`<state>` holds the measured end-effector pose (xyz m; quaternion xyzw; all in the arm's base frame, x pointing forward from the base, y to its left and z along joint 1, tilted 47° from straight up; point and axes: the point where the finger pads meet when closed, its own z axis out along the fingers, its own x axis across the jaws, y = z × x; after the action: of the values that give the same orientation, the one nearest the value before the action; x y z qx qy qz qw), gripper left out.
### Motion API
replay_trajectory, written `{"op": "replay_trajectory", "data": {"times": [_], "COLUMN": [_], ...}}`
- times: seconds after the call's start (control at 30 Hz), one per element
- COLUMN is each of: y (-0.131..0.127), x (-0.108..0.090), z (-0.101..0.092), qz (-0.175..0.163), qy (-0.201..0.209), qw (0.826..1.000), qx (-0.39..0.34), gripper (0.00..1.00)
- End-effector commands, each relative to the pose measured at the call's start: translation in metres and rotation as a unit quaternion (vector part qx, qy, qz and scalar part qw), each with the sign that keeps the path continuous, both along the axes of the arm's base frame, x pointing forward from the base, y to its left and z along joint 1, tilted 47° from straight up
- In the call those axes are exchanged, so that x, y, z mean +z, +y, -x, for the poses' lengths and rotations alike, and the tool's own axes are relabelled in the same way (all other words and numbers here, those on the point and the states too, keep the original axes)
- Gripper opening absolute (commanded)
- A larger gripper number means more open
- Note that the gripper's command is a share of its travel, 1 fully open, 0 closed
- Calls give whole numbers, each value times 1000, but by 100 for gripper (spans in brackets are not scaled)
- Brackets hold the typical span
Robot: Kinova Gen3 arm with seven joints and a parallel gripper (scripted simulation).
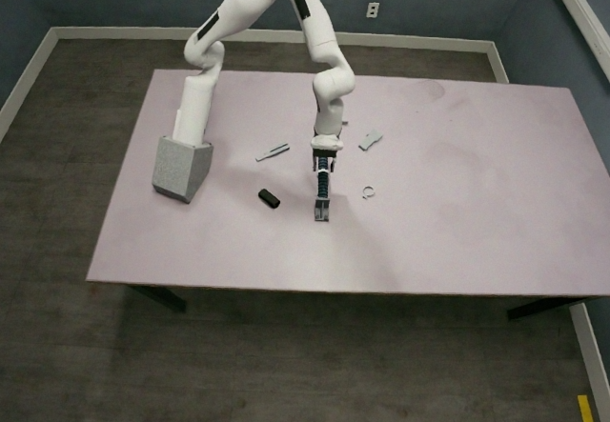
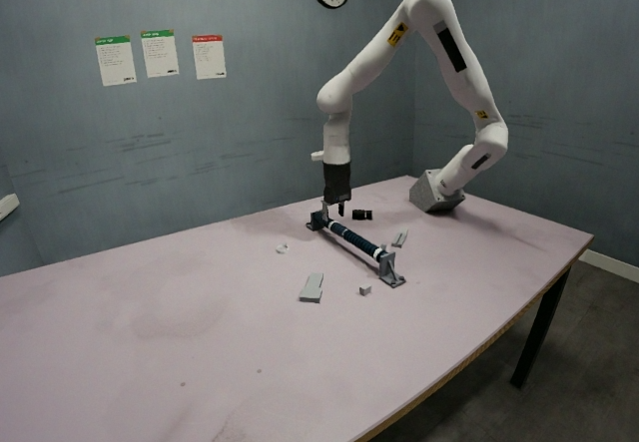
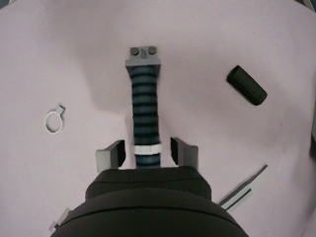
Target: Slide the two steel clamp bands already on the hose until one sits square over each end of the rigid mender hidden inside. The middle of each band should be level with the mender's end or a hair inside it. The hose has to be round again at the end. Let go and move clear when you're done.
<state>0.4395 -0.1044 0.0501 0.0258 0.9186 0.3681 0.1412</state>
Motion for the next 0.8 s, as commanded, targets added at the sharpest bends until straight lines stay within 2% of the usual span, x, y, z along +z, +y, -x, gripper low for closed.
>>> {"op": "replay_trajectory", "data": {"times": [0.0, 0.77], "y": [3, 8], "x": [0, 0], "z": [-1, -4], "qz": [-2, -1], "qy": [-2, -2], "qw": [1000, 1000], "qx": [1, 1], "gripper": [100, 100]}}
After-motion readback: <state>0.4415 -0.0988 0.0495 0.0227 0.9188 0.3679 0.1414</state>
